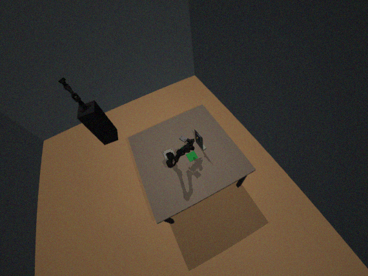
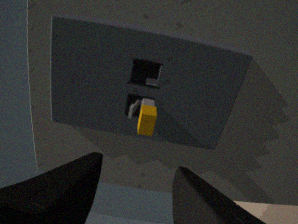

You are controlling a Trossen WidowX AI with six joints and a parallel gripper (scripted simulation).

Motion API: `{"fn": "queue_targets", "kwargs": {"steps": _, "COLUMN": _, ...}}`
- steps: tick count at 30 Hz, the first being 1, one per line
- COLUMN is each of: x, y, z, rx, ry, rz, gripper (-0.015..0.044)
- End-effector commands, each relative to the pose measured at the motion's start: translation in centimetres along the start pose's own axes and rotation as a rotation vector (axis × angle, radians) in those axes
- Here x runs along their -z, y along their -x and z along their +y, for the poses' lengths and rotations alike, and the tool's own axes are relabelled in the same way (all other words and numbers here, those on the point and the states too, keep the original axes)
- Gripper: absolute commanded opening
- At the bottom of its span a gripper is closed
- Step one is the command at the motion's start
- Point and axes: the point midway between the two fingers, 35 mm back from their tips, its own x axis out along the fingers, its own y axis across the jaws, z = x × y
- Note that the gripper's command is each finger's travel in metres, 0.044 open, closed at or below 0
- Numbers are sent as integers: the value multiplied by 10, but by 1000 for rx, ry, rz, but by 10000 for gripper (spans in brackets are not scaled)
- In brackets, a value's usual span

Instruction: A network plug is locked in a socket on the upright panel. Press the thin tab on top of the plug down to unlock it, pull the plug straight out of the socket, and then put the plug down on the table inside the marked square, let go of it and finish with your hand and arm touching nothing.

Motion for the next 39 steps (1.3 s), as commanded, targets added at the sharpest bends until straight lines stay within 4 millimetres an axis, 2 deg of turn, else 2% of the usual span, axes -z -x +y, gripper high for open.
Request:
{"fn": "queue_targets", "kwargs": {"steps": 1, "x": -3, "y": -6, "z": 1, "rx": -2, "ry": -3, "rz": -6, "gripper": 156}}
{"fn": "queue_targets", "kwargs": {"steps": 37, "x": -13, "y": -46, "z": 0, "rx": -4, "ry": -2, "rz": -8, "gripper": 156}}
{"fn": "queue_targets", "kwargs": {"steps": 39, "x": -13, "y": -46, "z": 0, "rx": -4, "ry": -2, "rz": -8, "gripper": 143}}
